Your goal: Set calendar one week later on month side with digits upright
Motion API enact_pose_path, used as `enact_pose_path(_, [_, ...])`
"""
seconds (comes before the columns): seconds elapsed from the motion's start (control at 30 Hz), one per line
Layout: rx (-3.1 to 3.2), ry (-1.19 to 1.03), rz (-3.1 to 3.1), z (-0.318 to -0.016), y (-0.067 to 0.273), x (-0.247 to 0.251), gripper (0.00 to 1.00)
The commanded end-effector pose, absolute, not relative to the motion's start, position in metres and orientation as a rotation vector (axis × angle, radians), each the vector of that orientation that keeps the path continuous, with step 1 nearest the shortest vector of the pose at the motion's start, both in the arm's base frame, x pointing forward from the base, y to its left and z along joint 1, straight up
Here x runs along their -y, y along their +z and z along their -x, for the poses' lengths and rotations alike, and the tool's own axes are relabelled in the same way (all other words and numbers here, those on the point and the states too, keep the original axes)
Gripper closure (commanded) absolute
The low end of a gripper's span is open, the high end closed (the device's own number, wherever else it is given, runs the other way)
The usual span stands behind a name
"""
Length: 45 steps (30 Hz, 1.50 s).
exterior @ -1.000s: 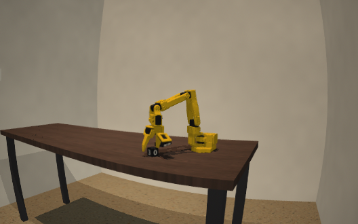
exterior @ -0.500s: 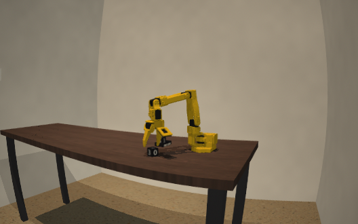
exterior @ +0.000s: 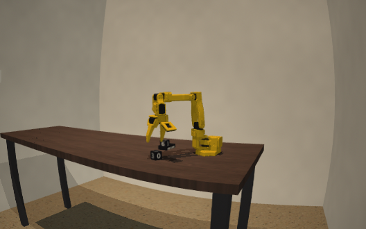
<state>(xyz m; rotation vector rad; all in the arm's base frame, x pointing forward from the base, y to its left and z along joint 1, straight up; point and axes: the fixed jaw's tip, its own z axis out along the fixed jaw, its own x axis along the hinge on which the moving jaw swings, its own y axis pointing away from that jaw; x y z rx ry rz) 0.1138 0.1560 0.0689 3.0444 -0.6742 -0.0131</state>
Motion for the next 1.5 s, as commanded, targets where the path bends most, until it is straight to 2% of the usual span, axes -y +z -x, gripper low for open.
enact_pose_path(0.0, [0.685, 0.029, -3.111, -0.116, 0.082, -0.163, 0.64])
enact_pose_path(0.7, [0.691, 0.048, -3.137, -0.116, 0.087, -0.163, 0.64])
enact_pose_path(1.3, [0.769, 0.341, -3.491, -0.116, 0.157, -0.162, 0.65])
enact_pose_path(1.47, [0.779, 0.387, -3.538, -0.114, 0.167, -0.160, 0.65])
